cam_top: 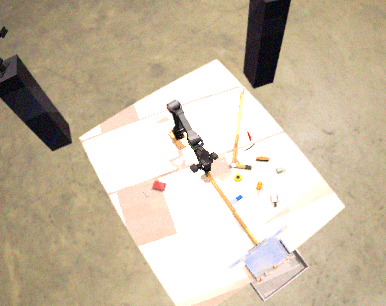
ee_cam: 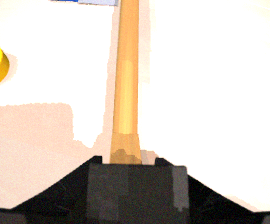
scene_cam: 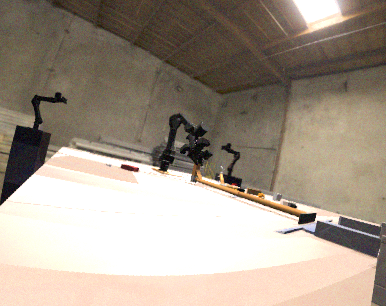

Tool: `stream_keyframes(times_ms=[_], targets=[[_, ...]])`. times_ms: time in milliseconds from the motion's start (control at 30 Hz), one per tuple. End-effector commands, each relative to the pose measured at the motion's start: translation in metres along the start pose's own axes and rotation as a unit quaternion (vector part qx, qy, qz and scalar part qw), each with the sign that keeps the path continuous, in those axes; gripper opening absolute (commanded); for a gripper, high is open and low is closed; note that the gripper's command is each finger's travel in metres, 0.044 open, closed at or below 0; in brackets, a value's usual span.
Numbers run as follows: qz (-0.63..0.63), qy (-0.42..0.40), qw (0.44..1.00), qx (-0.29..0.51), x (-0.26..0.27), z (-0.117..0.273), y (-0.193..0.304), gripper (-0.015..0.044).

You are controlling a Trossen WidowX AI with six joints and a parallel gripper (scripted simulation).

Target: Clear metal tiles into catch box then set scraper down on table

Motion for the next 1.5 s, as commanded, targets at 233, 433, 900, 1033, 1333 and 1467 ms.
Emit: stream_keyframes(times_ms=[233,433,900,1033,1333,1467], targets=[[0.001,-0.003,1.000,-0.012,-0.001,0.012,0.015,0.0000],[0.001,-0.003,1.000,-0.012,-0.001,0.015,0.024,0.0000],[0.001,-0.001,1.000,-0.004,-0.001,0.011,0.024,0.0000],[0.001,-0.001,1.000,-0.002,-0.002,0.011,0.025,0.0000],[0.001,-0.001,1.000,-0.001,-0.002,0.010,0.025,0.0000],[0.001,-0.001,1.000,-0.001,-0.002,0.010,0.025,0.0000]])
Point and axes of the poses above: the point midway between the two fingers, 35 mm back from their tips, its own z axis back along the fingers, its own x axis across the jaws, y = z × x, the point moved 8 cm from there along z, back along the fingers, and after that the axes turned 6 degrees about -z, right-handed, at the moved point
